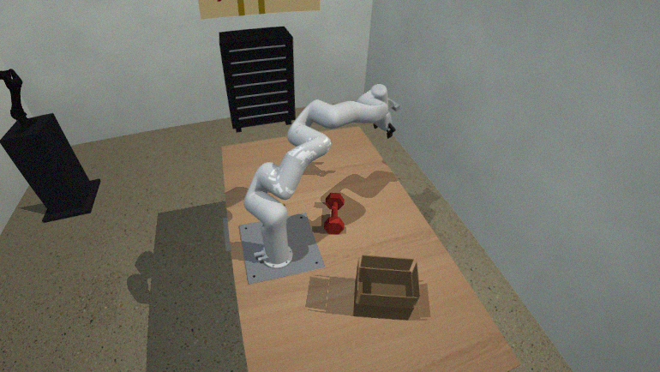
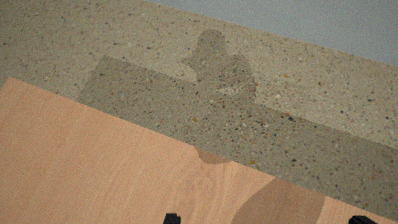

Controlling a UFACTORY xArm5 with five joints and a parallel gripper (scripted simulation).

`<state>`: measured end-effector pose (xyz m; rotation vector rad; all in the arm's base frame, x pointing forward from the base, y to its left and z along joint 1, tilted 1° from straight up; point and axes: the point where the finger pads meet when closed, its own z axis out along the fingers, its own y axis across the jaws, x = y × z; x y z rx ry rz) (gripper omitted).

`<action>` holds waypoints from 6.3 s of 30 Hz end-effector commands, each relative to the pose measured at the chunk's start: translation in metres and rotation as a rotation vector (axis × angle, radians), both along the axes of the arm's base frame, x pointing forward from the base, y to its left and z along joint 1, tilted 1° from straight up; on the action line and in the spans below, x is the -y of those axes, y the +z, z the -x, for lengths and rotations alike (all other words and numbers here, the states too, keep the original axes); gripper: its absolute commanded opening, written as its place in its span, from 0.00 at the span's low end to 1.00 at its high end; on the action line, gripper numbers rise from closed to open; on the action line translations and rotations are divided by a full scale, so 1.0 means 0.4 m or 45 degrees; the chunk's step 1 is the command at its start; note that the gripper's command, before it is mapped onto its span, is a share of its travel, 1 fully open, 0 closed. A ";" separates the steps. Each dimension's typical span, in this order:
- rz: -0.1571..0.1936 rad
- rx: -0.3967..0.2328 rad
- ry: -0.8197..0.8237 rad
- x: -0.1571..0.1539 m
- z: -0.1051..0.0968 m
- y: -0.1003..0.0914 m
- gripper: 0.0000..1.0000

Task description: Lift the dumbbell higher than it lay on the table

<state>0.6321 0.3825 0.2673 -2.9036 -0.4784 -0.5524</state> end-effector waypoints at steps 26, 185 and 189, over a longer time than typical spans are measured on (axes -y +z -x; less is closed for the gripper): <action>0.066 -0.016 0.106 0.057 0.053 -0.002 1.00; 0.436 -0.290 1.100 0.618 0.835 -0.374 0.00; 0.436 -0.290 1.100 0.618 0.835 -0.359 0.00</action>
